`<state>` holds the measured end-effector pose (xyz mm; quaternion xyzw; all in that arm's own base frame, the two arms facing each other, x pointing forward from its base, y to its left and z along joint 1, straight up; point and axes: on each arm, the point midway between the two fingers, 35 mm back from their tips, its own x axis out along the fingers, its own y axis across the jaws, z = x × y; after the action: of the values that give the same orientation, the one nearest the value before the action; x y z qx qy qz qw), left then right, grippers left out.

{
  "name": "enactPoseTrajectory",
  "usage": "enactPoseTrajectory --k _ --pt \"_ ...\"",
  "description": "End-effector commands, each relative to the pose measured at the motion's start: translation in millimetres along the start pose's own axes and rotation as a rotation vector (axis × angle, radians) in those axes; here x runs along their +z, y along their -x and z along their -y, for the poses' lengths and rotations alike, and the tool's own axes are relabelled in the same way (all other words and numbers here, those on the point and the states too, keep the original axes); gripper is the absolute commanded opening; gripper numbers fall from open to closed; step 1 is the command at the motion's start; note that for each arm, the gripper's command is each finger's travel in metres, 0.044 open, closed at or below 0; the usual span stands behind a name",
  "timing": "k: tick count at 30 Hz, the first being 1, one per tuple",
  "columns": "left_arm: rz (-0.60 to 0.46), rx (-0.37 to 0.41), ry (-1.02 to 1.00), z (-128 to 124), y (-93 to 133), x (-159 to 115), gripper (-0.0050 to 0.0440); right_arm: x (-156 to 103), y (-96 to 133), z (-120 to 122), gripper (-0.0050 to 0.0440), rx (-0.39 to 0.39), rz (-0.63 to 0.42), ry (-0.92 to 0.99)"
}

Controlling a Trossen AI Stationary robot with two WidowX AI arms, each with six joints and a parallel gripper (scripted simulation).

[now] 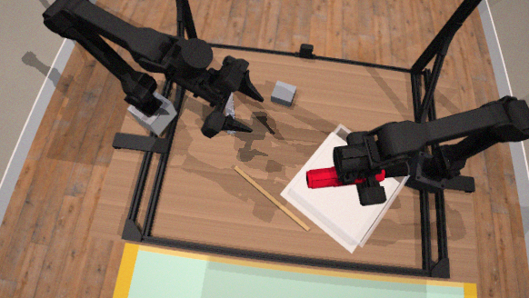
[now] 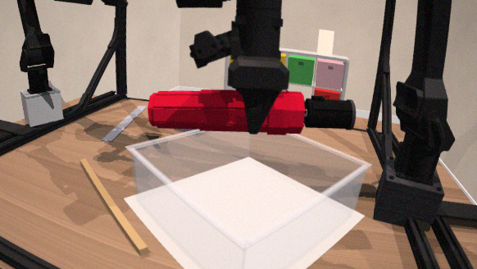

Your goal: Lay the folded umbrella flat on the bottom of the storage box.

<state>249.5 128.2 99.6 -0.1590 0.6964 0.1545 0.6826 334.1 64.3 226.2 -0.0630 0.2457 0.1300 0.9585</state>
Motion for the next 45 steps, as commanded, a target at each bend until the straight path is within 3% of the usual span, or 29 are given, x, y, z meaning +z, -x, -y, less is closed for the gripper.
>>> enactPoseTrajectory --k 1,19,35,42,44,45 --pt "0.020 0.002 -0.007 -4 0 1 0.0000 0 0 0 0.0400 -0.002 0.000 0.002" --pt "0.020 0.002 -0.007 -4 -102 2 0.0000 0 0 0 0.0400 -0.002 0.000 0.002" --pt "0.020 0.002 -0.007 -4 -121 2 0.0000 0 0 0 0.0400 -0.002 0.000 0.002" --pt "0.020 0.002 -0.007 -4 -121 2 0.0168 0 0 0 0.0400 -0.002 0.000 0.002" --pt "0.020 0.002 -0.007 -4 -121 2 0.0168 0 0 0 0.0400 -0.002 0.000 0.002" --pt "0.020 0.002 -0.007 -4 -121 2 0.0192 0 0 0 0.0400 -0.002 0.000 0.002"
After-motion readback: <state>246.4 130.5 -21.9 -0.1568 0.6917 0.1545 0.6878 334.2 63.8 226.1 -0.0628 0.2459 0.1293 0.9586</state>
